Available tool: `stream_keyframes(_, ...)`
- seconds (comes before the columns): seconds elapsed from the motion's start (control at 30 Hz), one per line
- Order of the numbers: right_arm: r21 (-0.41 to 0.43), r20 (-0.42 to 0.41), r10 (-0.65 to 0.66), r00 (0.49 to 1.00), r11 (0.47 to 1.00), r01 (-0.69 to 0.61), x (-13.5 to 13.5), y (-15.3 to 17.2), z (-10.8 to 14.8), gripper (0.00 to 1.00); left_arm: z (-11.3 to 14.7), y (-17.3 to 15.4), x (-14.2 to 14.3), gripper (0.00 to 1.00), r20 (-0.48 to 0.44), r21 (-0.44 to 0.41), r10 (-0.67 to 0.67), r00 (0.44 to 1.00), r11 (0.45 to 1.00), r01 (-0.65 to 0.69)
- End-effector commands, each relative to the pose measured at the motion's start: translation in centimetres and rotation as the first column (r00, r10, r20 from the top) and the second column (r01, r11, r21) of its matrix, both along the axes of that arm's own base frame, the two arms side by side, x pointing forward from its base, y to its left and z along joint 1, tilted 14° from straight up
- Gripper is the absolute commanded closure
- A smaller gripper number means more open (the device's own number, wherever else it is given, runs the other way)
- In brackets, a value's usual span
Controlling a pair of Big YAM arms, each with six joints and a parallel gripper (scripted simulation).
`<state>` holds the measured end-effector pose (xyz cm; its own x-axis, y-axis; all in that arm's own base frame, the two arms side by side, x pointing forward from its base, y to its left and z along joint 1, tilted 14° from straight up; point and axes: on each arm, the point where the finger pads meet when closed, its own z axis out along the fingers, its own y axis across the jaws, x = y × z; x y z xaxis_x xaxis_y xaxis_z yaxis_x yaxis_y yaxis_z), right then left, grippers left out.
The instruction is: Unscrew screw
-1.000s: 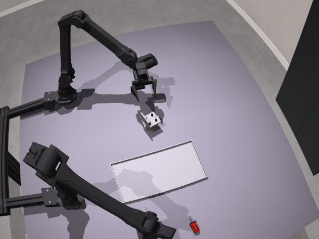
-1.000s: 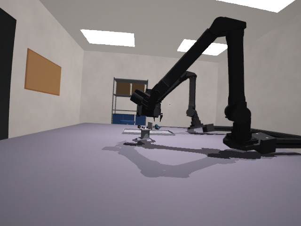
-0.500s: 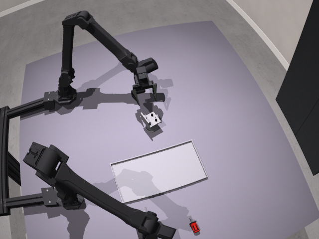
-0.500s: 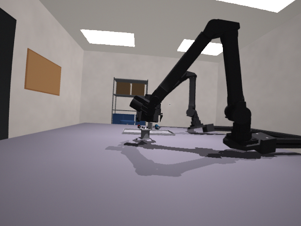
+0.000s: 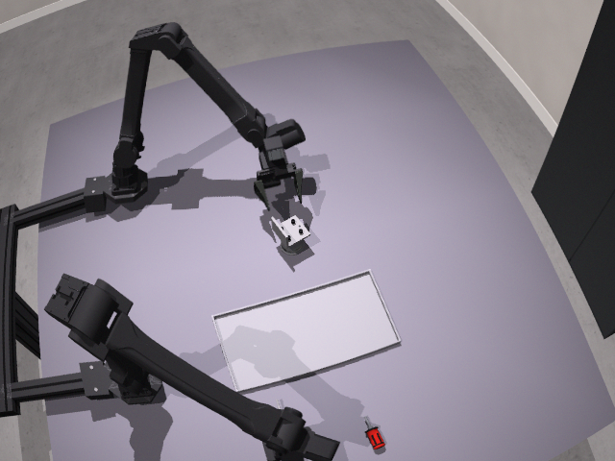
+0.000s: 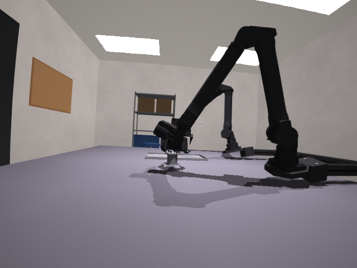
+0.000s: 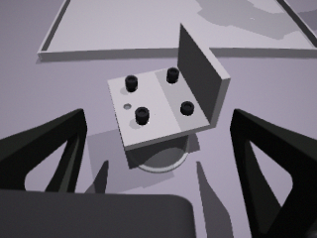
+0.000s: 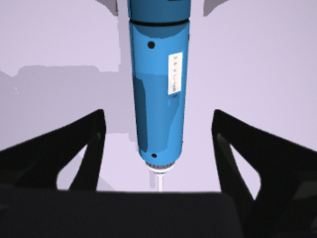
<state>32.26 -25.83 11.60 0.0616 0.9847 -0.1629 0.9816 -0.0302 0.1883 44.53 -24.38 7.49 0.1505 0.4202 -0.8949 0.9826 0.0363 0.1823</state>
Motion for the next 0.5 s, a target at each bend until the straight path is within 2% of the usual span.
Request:
stream_keyframes(0.0, -0.001, 0.007, 0.004, 1.0, 1.0, -0.004, 0.9, -0.1, 0.0, 0.35, -0.2, 0.3, 0.6, 0.14, 0.026, -0.005, 0.001, 1.0, 1.0, -0.001)
stream_keyframes(0.47, -0.001, 0.007, 0.004, 1.0, 1.0, -0.004, 0.9, -0.1, 0.0, 0.35, -2.7, 0.6, 1.5, 0.14, 0.028, -0.006, 0.002, 1.0, 1.0, -0.001)
